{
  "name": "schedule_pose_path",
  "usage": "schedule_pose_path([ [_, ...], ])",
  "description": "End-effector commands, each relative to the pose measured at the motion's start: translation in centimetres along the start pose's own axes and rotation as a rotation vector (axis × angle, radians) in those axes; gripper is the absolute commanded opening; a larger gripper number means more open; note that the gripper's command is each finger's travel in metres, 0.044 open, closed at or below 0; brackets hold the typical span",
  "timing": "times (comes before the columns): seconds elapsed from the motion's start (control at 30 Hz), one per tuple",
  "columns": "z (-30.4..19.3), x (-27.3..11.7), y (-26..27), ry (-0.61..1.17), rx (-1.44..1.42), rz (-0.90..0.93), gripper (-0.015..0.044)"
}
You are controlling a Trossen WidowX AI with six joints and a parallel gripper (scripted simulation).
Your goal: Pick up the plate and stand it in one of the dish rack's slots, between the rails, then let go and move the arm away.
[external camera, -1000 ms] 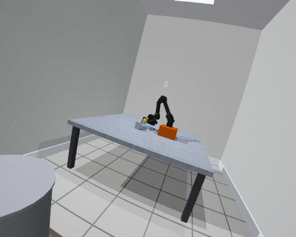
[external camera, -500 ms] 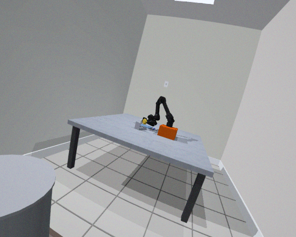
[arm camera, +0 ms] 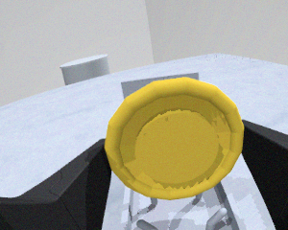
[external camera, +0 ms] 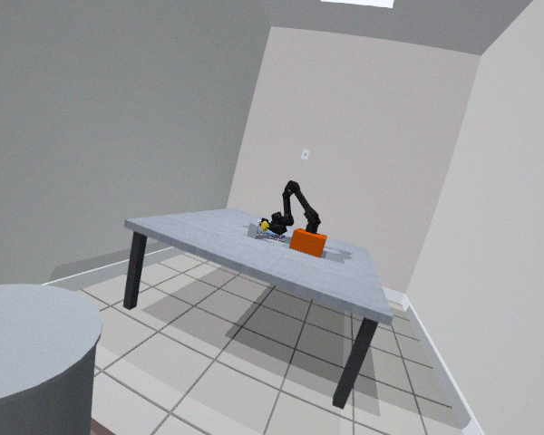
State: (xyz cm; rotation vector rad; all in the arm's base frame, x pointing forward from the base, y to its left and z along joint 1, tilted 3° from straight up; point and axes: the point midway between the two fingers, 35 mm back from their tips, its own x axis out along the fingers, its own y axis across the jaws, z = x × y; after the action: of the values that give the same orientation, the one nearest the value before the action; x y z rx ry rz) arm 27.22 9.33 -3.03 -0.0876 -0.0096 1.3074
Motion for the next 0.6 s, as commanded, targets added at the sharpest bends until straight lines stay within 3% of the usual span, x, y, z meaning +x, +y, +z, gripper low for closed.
schedule_pose_path([
  [0.0,-0.2,0.1,0.1,0.000,0.002,0.000,0.0000],
  [0.57,-1.7,0.1,0.3,0.001,0.018,0.001,0.0000],
])
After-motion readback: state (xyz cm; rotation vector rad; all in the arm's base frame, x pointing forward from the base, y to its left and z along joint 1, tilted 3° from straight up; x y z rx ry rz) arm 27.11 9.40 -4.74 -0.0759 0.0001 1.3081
